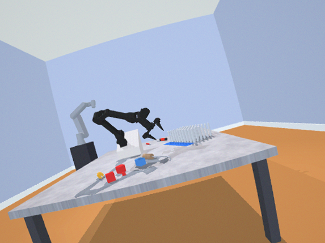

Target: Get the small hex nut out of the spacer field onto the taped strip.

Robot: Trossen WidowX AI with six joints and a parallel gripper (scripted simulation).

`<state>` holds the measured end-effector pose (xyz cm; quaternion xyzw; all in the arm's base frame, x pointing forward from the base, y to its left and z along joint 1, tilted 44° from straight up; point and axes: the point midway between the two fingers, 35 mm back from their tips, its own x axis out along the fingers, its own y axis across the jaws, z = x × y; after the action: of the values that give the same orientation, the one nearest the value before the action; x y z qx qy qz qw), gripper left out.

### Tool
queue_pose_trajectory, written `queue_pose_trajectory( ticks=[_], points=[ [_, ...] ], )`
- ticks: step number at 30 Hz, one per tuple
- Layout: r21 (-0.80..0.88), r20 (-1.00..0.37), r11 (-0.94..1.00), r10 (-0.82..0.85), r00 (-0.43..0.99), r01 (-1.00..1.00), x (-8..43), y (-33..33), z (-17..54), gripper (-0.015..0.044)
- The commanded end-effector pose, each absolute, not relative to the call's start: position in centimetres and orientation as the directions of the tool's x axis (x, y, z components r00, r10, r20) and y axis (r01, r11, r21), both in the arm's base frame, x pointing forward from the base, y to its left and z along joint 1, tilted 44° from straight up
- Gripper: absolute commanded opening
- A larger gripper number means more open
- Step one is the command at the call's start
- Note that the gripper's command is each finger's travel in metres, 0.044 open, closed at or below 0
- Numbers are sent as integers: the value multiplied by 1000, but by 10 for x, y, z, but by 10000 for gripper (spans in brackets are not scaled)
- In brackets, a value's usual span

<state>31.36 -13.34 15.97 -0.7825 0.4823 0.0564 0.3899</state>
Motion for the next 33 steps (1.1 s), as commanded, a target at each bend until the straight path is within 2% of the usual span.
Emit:
queue_pose_trajectory(
  ticks=[1,6,8,23,25,29,33],
  points=[
    [215,-355,-394,-884,304,-894,248,-158,198,440],
    [534,-296,-345,-931,212,-772,220,-164,214,440],
    [611,-279,-324,-942,187,-722,212,-165,219,440],
    [602,-278,-321,-942,185,-731,211,-165,219,440],
    [491,-279,-306,-942,186,-815,212,-166,218,440],
    [109,-281,-225,-941,187,-968,212,-170,214,440],
    [-293,-283,-103,-940,189,-951,212,-173,211,440]
  ],
)
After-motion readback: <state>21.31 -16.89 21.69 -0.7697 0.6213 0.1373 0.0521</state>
